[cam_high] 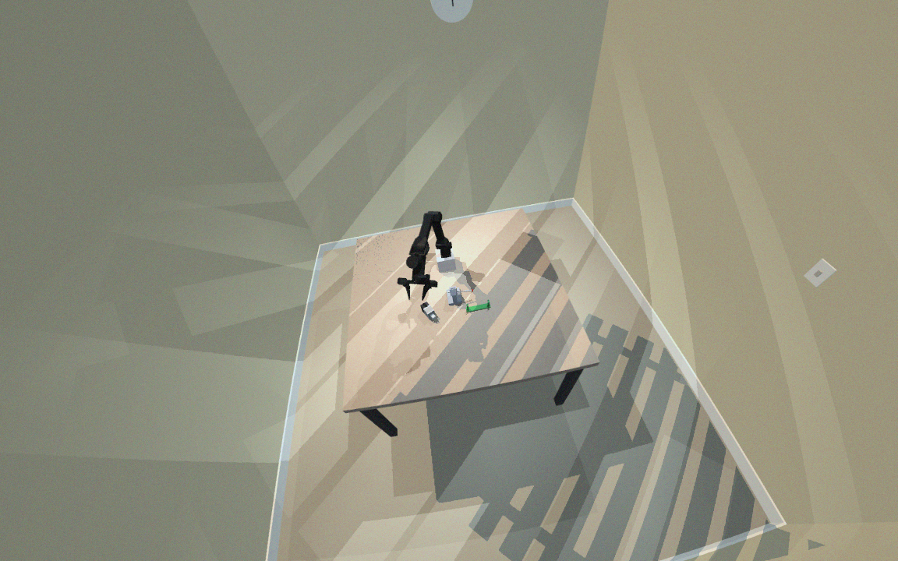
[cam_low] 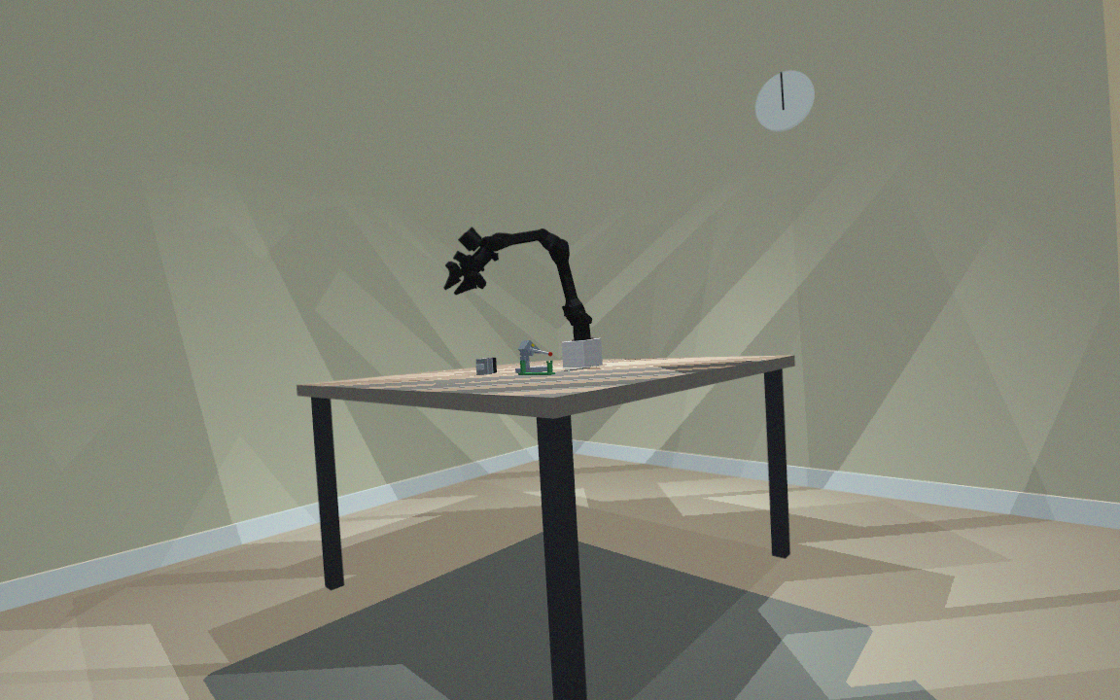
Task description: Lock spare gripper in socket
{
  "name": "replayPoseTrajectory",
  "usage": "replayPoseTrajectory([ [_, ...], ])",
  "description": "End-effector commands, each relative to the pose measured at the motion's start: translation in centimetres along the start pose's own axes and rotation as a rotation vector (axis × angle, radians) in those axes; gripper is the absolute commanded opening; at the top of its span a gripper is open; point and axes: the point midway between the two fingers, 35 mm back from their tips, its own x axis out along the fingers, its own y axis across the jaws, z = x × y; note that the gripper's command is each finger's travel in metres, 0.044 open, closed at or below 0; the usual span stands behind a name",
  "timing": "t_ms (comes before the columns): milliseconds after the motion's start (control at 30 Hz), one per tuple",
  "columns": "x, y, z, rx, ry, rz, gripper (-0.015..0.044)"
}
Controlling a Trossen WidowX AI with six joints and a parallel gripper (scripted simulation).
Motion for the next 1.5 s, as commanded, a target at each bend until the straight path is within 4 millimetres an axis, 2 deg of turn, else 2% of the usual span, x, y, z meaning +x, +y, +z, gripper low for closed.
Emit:
replayPoseTrajectory([
  [0, -0.1, 5.0, -0.8, -0.171, 0.059, 0.111, 0.0300],
  [167, -0.9, 12.2, -2.6, -0.437, 0.126, 0.282, 0.0300],
  [367, -3.3, 19.6, -5.6, -0.770, 0.185, 0.488, 0.0300],
  [533, -6.1, 24.7, -8.8, -1.055, 0.219, 0.661, 0.0300],
  [667, -8.7, 27.8, -11.6, -1.286, 0.238, 0.800, 0.0300],
  [733, -9.6, 28.6, -12.6, -1.362, 0.243, 0.846, 0.0300],
  [900, -9.5, 28.8, -12.8, -1.371, 0.244, 0.851, 0.0300],
  [1000, -8.0, 29.7, -14.0, -1.370, 0.244, 0.850, 0.0300],
  [1133, -5.1, 31.4, -16.9, -1.366, 0.246, 0.848, 0.0300],
  [1467, -4.4, 32.0, -17.6, -1.365, 0.246, 0.848, 0.0300],
])
